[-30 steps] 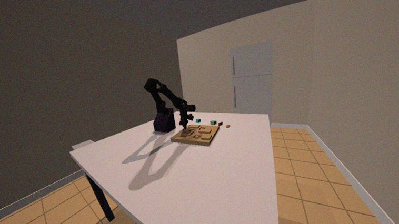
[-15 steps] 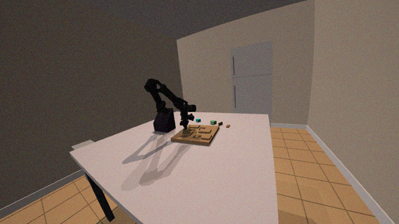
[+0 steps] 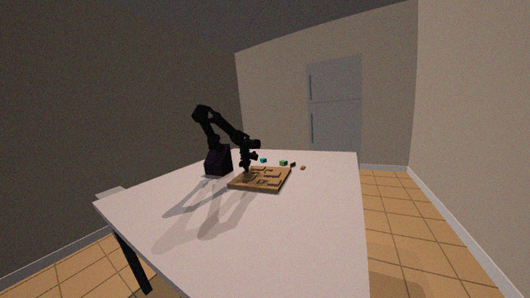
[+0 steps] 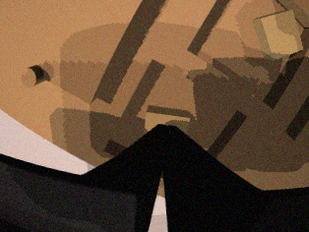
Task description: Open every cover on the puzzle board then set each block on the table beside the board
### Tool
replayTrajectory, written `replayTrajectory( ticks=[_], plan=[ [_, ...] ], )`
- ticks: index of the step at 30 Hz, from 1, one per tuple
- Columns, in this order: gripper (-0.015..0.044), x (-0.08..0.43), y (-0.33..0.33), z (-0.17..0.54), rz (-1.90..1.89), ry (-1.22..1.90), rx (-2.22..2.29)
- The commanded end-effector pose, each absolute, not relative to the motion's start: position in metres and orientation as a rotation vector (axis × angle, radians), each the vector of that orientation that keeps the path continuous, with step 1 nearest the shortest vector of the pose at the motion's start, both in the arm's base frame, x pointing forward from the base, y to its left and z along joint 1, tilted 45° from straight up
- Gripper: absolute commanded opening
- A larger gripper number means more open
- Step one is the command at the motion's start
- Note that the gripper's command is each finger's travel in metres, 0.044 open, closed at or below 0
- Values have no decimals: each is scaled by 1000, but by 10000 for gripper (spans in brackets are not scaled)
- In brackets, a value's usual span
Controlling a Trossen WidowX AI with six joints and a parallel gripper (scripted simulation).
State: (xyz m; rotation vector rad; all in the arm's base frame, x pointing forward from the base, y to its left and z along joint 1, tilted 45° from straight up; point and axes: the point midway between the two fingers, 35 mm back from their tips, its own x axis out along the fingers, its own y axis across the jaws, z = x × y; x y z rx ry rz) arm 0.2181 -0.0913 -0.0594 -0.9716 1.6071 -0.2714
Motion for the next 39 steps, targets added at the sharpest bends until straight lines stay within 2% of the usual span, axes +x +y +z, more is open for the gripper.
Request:
replayTrajectory(
  ticks=[1,39],
  plan=[
    [0,221,-94,-58,-285,1601,-968],
    [0,218,-82,-50,-290,1599,-962]
  ],
)
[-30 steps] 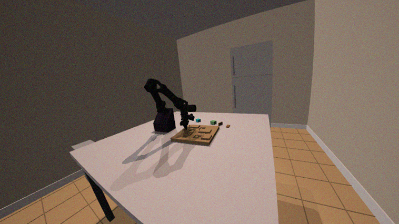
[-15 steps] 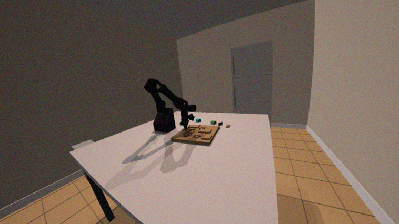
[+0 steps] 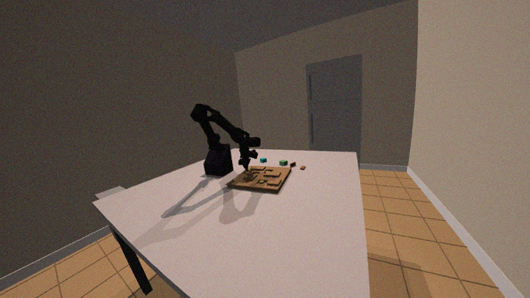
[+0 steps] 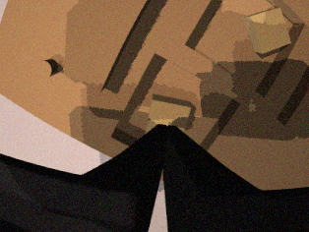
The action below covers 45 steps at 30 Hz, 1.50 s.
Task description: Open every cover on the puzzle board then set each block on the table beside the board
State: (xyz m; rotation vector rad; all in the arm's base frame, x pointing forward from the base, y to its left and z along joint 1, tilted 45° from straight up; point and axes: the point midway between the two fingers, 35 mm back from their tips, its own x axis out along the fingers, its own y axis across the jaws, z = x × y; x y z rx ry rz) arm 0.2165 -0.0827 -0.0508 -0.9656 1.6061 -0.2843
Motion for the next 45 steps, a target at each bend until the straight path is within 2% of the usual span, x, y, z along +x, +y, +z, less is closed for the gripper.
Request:
replayTrajectory(
  ticks=[1,45],
  plan=[
    [0,218,-82,-50,-290,1599,-962],
    [0,220,-91,-58,-290,1599,-962]
  ],
)
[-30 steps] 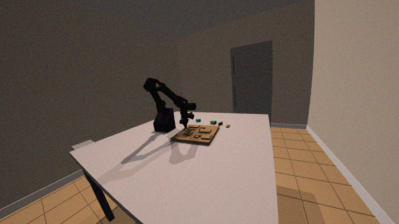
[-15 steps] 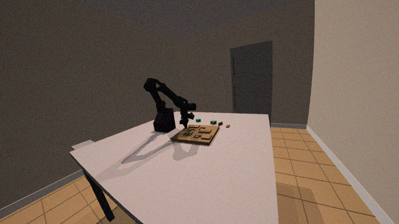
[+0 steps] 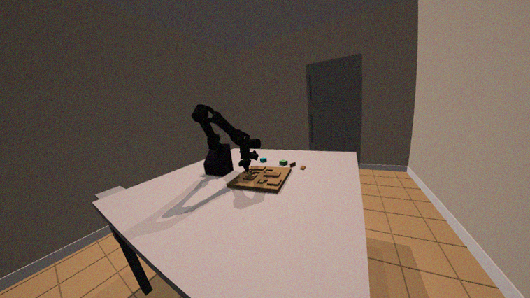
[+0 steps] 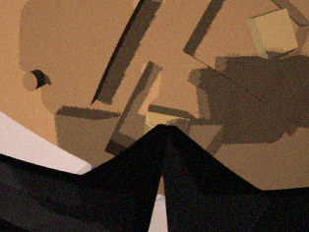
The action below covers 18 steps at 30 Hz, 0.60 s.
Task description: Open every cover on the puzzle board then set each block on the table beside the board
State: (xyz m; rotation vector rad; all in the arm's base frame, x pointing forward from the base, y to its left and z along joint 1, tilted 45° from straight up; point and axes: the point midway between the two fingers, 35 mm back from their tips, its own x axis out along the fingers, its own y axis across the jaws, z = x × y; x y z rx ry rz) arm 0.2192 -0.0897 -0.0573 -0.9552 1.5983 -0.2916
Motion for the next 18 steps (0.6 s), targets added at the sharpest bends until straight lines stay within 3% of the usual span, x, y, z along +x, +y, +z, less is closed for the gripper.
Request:
replayTrajectory(
  ticks=[1,18],
  plan=[
    [0,220,-92,-58,-290,1599,-962],
    [0,222,-94,-58,-290,1599,-962]
  ],
)
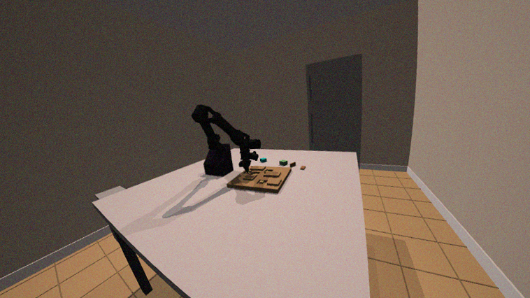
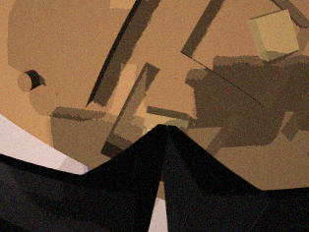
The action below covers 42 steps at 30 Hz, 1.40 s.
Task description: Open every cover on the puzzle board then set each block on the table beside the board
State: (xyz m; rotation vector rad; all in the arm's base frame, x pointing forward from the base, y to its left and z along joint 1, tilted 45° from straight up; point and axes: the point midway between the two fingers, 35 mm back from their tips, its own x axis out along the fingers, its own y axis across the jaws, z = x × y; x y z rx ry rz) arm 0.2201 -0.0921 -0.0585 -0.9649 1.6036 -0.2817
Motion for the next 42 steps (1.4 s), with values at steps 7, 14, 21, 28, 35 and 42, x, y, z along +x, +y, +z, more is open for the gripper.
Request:
replayTrajectory(
  ticks=[7,14,21,28,35,42],
  plan=[
    [0,222,-94,-58,-325,1586,-928],
    [0,222,-94,-58,-325,1586,-928],
    [0,222,-94,-58,-325,1586,-928],
    [0,222,-94,-58,-325,1586,-928],
    [0,221,-90,-56,-313,1589,-938],
    [0,220,-84,-51,-322,1587,-930]
  ],
)
